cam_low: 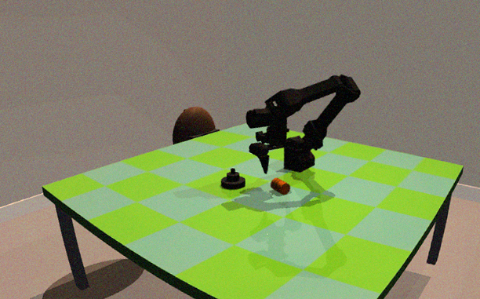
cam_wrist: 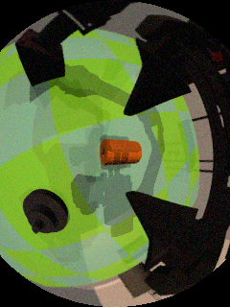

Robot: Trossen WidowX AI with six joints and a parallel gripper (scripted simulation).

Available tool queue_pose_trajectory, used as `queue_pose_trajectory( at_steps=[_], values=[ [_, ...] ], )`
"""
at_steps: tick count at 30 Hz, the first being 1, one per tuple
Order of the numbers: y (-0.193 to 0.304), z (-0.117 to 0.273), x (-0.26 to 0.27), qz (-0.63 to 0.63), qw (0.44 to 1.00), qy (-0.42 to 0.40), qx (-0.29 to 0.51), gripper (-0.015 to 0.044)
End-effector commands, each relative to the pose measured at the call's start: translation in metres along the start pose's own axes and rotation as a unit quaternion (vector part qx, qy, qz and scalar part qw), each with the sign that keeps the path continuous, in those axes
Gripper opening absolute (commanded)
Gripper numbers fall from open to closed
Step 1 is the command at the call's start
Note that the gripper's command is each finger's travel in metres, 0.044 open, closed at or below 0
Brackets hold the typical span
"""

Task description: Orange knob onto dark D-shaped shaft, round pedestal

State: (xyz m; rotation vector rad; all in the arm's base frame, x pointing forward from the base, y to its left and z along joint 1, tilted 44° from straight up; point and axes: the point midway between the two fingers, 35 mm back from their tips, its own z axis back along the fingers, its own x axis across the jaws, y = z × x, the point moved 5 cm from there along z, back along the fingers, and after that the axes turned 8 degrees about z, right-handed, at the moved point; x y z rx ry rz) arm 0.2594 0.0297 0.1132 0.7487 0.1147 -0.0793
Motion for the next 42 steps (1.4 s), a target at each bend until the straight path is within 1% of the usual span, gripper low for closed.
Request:
queue_pose_trajectory(
  at_steps=[1,33,40,41,42],
  values=[
    [0.0,-0.014,-0.002,-0.005,1.0,0.005,0.003,0.044],
    [0.001,-0.059,-0.003,-0.005,1.0,0.005,0.004,0.044],
    [0.001,-0.059,-0.003,-0.005,1.0,0.005,0.004,0.0256],
    [0.001,-0.059,-0.003,-0.005,1.0,0.005,0.004,0.024],
    [0.001,-0.059,-0.003,-0.005,1.0,0.005,0.004,0.024]
  ],
)
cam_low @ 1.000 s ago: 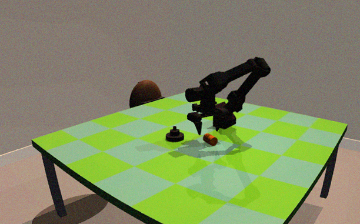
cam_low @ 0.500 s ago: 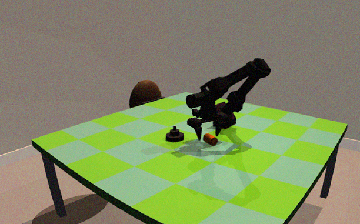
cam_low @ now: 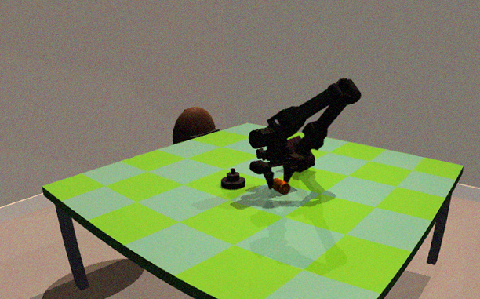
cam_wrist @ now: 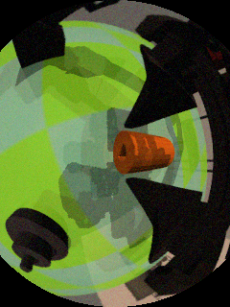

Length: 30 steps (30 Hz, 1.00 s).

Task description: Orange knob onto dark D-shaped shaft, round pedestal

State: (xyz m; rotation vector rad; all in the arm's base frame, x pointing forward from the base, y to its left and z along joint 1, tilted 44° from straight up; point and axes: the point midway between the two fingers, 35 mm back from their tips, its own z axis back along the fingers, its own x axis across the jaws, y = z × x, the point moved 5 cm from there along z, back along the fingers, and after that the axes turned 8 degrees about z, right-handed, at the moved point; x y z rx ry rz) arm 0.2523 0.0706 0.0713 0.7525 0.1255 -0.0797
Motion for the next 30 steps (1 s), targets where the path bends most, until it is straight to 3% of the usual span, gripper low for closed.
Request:
queue_pose_trajectory(
  at_steps=[1,19,30],
  values=[
    [0.0,0.0,0.0,-0.003,1.0,0.0,0.003,0.024],
    [0.001,0.0,0.0,-0.002,1.0,0.001,-0.002,0.018],
    [0.02,0.007,0.003,0.0,0.995,0.014,-0.097,0.018]
  ],
)
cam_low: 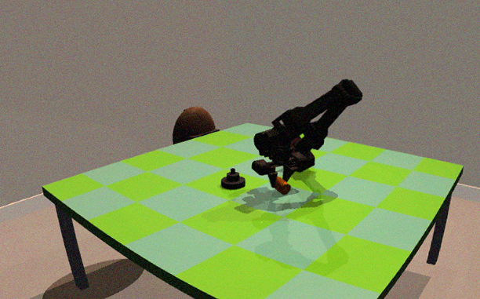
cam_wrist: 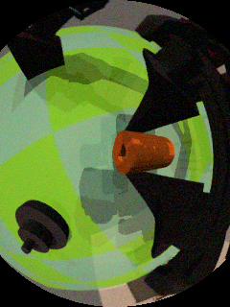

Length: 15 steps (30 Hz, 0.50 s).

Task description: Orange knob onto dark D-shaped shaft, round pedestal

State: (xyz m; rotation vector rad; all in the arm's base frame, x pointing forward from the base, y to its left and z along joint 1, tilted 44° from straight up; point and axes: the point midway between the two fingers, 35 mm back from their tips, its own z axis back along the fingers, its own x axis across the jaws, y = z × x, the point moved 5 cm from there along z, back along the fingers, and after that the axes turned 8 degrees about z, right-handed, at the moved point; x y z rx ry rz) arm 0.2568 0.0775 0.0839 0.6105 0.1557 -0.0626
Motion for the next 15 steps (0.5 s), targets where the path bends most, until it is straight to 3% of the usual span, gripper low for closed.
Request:
queue_pose_trajectory(
  at_steps=[1,15],
  values=[
    [0.007,0.004,0.001,0.001,0.999,0.002,-0.034,0.018],
    [0.032,0.011,0.004,0.002,0.988,0.019,-0.152,0.018]
  ],
)
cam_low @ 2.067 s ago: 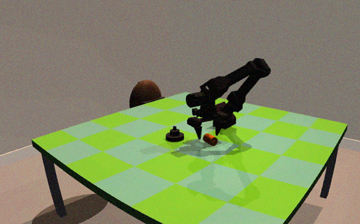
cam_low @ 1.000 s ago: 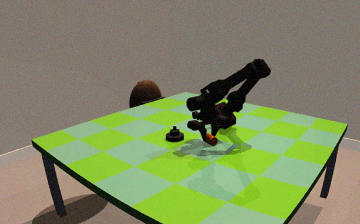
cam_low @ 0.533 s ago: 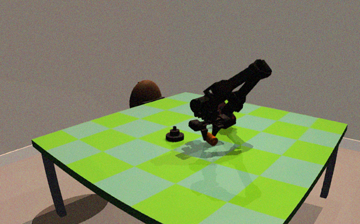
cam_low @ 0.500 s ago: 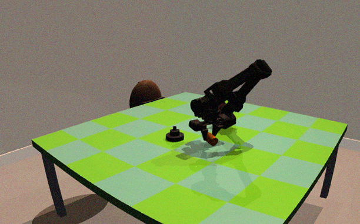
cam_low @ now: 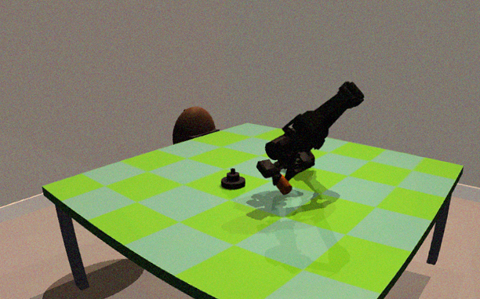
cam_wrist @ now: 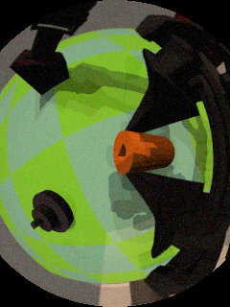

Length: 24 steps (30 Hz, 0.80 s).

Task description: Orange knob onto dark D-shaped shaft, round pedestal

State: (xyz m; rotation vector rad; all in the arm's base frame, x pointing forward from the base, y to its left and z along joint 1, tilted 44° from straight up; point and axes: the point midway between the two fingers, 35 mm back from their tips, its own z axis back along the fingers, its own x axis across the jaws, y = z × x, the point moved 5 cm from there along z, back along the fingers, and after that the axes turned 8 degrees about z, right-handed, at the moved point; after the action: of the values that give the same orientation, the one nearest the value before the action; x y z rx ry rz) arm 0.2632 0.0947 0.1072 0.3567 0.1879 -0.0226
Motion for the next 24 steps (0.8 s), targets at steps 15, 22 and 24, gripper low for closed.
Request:
queue_pose_trajectory(
  at_steps=[15,22,24],
  values=[
    [0.03,0.01,0.005,-0.003,0.988,0.022,-0.152,0.018],
    [0.043,0.011,0.007,-0.002,0.977,0.031,-0.21,0.018],
    [0.046,0.011,0.007,-0.002,0.973,0.033,-0.227,0.018]
  ],
)
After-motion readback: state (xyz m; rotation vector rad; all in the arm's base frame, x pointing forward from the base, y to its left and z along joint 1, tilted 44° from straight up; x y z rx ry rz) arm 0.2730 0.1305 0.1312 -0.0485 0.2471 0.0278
